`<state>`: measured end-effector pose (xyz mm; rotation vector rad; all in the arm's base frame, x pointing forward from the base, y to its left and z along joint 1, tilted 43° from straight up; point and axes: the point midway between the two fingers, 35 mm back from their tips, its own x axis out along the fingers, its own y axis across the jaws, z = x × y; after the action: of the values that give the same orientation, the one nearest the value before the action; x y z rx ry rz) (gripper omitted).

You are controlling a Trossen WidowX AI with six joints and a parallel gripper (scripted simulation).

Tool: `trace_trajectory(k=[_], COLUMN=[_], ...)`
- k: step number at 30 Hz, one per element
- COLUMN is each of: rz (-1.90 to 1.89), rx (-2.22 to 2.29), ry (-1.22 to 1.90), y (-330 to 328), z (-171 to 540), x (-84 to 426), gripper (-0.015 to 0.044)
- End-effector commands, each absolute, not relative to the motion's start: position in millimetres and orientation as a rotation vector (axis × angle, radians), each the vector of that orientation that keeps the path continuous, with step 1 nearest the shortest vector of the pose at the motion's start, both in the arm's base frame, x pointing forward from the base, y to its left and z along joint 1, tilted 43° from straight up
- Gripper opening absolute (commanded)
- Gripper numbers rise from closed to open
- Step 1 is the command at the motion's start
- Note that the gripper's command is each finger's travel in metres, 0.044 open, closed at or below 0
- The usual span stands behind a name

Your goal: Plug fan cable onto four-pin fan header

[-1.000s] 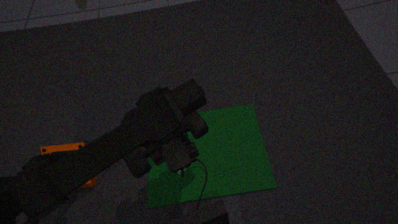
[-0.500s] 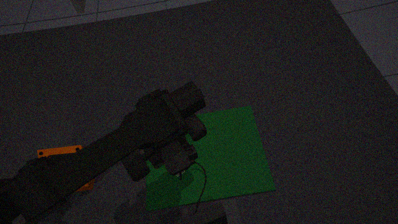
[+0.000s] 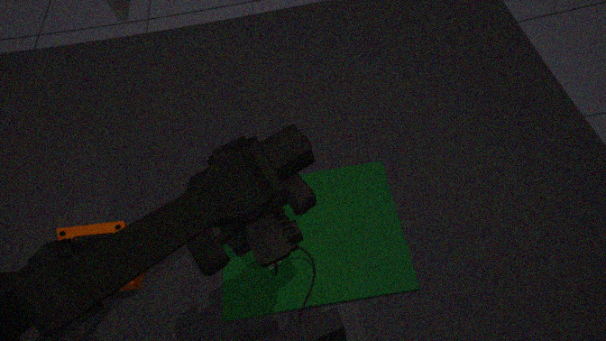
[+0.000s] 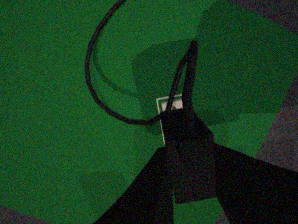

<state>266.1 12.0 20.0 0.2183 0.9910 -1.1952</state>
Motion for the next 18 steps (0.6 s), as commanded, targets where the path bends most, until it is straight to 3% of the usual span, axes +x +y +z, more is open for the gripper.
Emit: trace_trajectory(k=[1, 18], rz=[-1.194, -1.192], rx=[0.211, 0.208], ry=[0.991, 0.993], y=[10.7, 8.6], z=[19.1, 17.3], x=[265.5, 263.1], gripper=[0.0000, 0.0000])
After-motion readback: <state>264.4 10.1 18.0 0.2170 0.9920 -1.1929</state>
